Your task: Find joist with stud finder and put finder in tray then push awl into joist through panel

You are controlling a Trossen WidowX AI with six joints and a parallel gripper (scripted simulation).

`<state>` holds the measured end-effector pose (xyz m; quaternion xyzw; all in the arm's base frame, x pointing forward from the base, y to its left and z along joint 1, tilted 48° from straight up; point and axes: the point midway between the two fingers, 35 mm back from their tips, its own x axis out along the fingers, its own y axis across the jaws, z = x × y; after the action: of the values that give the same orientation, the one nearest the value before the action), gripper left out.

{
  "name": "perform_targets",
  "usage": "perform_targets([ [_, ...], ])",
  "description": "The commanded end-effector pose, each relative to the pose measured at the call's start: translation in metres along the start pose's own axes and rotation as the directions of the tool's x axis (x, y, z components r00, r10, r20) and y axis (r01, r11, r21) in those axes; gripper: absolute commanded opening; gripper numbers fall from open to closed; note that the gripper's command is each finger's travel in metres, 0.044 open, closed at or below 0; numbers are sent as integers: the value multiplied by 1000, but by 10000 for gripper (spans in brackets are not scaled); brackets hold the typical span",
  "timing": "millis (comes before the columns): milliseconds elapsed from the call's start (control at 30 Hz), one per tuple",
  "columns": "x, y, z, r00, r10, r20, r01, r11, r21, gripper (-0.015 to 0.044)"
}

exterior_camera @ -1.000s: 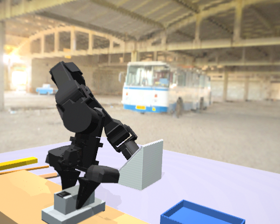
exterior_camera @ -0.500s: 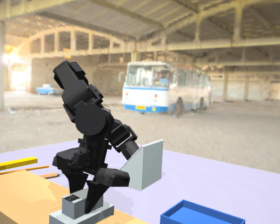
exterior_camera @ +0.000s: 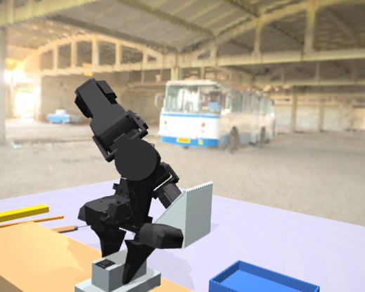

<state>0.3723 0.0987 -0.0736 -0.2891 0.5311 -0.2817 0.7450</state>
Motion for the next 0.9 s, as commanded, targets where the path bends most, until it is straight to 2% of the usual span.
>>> perform_targets([
  [0, 0, 11, -1, 1000, 5, -3, -5, 1000, 0, 0],
  [567, -1, 42, -1, 1000, 6, -3, -6, 1000, 1, 0],
  [867, -1, 37, 0, 1000, 2, 1, -2, 1000, -1, 0],
])
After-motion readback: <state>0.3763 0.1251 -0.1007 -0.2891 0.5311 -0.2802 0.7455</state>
